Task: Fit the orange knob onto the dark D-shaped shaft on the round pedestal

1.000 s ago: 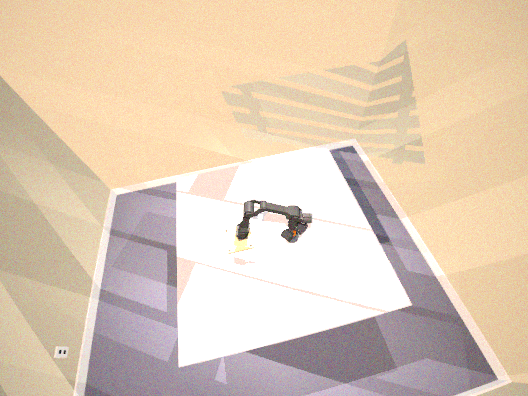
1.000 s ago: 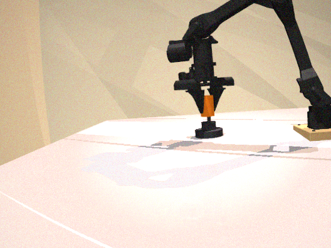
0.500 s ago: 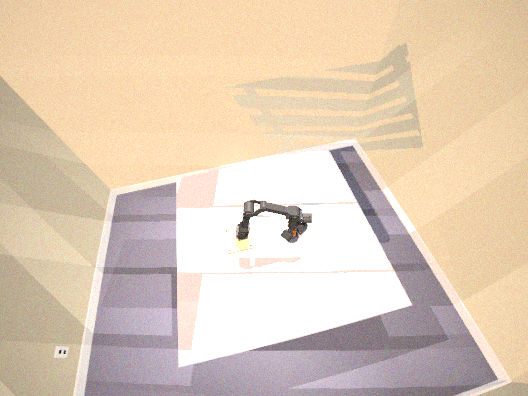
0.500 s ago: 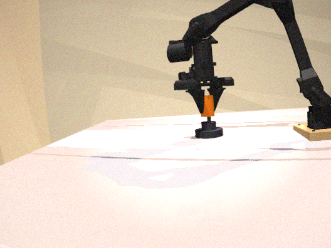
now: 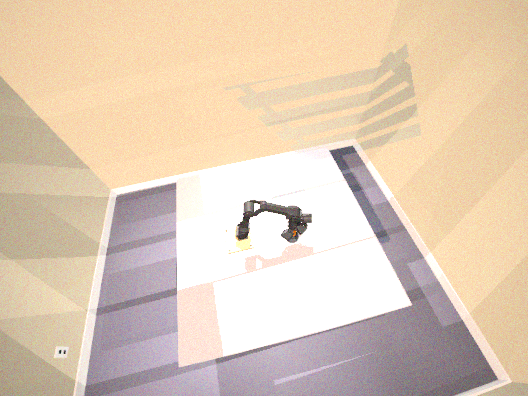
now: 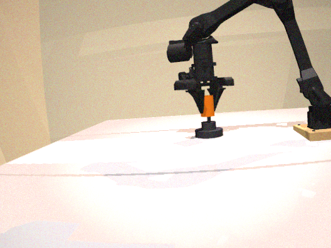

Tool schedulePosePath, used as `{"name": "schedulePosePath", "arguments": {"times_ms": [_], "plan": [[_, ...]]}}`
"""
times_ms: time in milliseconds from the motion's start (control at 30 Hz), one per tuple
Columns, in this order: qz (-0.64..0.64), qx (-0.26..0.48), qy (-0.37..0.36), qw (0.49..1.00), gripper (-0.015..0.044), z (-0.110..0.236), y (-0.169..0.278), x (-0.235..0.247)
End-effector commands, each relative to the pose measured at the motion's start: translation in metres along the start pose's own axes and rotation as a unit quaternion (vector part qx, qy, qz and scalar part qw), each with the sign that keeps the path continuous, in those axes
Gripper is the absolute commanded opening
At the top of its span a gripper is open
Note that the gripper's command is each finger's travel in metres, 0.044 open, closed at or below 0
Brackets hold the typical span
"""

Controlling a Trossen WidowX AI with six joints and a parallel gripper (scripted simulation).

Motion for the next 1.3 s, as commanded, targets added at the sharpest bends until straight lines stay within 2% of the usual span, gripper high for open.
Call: {"name": "schedulePosePath", "arguments": {"times_ms": [0, 1267], "plan": [[0.002, -0.002, 0.0, 1.0, 0.0, -0.0001, -0.0002, -0.0002], [-0.035, -0.002, 0.0, 0.999, 0.0, 0.0003, 0.0014, -0.0012]]}}
Point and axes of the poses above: the point midway between the two fingers, 35 mm back from their tips, its own z axis back along the fingers, its own x axis across the jaws, y = z × x, the point moved 7 cm from there along z, back along the fingers, and after that the axes turned 1 degree about -z, right-handed, at the moved point
